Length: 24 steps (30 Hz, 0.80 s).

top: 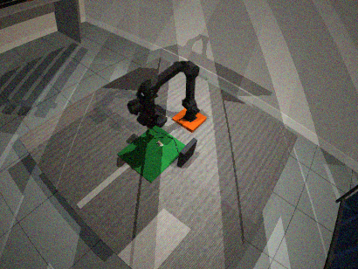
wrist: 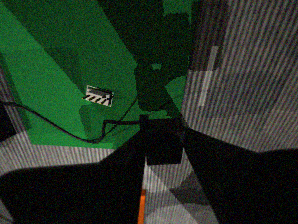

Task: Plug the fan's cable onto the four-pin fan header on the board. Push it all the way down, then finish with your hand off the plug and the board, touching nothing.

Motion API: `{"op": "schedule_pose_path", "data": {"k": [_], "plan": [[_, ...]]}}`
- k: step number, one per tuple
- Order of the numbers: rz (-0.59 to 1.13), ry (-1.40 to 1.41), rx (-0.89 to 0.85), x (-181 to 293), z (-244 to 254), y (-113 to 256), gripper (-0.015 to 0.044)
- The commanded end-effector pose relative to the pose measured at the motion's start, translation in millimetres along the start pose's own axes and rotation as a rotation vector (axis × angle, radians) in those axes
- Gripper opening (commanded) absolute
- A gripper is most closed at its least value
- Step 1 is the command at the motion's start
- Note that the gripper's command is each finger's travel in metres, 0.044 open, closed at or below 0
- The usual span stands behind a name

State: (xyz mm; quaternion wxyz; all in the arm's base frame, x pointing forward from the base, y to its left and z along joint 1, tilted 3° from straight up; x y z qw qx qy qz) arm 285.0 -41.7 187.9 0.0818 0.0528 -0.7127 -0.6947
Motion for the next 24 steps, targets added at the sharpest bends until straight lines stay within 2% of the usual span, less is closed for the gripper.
{"op": "schedule_pose_path", "data": {"k": [1, 7, 24], "plan": [[-0.035, 0.13, 0.024, 5.2, 4.0, 0.5, 0.0], [-0.072, 0.277, 0.05, 10.9, 7.8, -0.3, 0.0], [-0.184, 0.234, -0.03, 10.4, -2.1, -18.3, 0.0]]}}
Point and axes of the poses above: the point midway between the two fingers, 35 mm back from their tips, its own y axis back along the fingers, its own z axis across the jaws, x = y × z, the point moved 8 cm from there along y, back along the fingers, and after that the axes turned 5 degrees about -y, right-handed, at the moved point
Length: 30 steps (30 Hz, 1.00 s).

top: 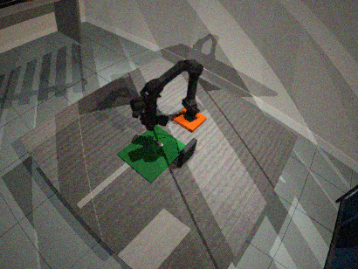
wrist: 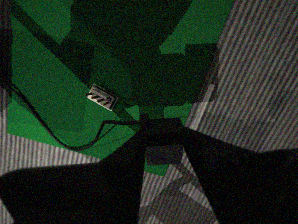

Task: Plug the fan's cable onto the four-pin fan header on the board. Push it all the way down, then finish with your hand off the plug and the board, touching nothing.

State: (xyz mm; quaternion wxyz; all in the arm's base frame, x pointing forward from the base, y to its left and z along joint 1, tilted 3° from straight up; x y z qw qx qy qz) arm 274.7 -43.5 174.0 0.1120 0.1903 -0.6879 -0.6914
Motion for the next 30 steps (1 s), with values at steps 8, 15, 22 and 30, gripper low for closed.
{"op": "schedule_pose_path", "data": {"k": [8, 15, 22, 30], "plan": [[-0.112, -0.033, -0.052, 5.7, -8.4, -14.3, 0.0], [-0.186, -0.052, -0.079, 9.6, -13.3, -22.7, 0.0], [-0.261, -0.069, -0.104, 14.2, -17.9, -30.4, 0.0], [-0.348, -0.084, -0.127, 20.0, -22.7, -38.3, 0.0]]}}
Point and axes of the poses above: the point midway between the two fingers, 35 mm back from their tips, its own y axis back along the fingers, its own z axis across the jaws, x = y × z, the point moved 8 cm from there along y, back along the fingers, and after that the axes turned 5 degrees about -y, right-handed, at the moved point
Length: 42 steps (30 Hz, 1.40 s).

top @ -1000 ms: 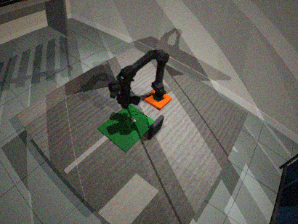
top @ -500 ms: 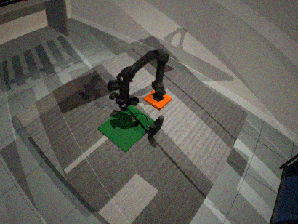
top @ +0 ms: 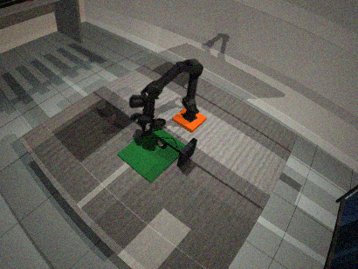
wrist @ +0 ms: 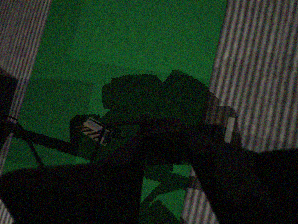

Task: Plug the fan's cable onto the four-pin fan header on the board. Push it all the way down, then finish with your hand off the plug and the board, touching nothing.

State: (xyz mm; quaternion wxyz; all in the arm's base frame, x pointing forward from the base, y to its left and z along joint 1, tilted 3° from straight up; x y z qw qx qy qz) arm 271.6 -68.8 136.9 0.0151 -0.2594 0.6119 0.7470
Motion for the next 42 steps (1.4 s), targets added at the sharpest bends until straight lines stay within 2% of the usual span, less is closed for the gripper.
{"op": "schedule_pose_path", "data": {"k": [1, 42], "plan": [[-0.044, -0.001, -0.013, 4.0, -2.9, -1.9, 0.0], [-0.486, 0.008, -0.083, 48.4, -20.3, -12.5, 0.0]]}}
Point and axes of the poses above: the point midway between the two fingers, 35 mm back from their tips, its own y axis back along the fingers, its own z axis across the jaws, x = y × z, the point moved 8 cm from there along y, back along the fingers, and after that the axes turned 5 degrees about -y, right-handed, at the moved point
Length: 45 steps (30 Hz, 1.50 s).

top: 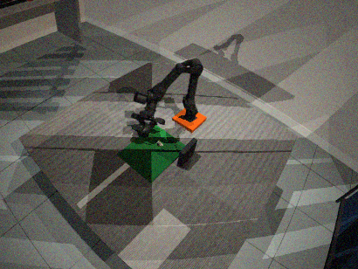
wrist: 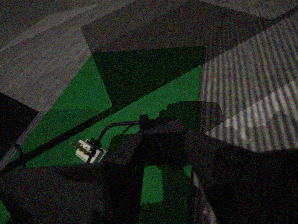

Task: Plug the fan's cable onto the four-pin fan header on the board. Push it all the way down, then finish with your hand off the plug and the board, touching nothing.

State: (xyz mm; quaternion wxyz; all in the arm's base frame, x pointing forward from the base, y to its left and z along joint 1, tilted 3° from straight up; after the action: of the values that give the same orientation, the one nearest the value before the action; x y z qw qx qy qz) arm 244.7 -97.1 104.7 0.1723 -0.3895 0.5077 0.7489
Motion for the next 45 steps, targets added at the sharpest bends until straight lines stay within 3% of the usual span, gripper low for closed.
{"op": "schedule_pose_path", "data": {"k": [1, 45], "plan": [[-0.044, 0.013, -0.006, 4.3, -0.3, 2.6, 0.0], [-0.465, 0.176, -0.035, 49.5, 17.0, 33.7, 0.0]]}}
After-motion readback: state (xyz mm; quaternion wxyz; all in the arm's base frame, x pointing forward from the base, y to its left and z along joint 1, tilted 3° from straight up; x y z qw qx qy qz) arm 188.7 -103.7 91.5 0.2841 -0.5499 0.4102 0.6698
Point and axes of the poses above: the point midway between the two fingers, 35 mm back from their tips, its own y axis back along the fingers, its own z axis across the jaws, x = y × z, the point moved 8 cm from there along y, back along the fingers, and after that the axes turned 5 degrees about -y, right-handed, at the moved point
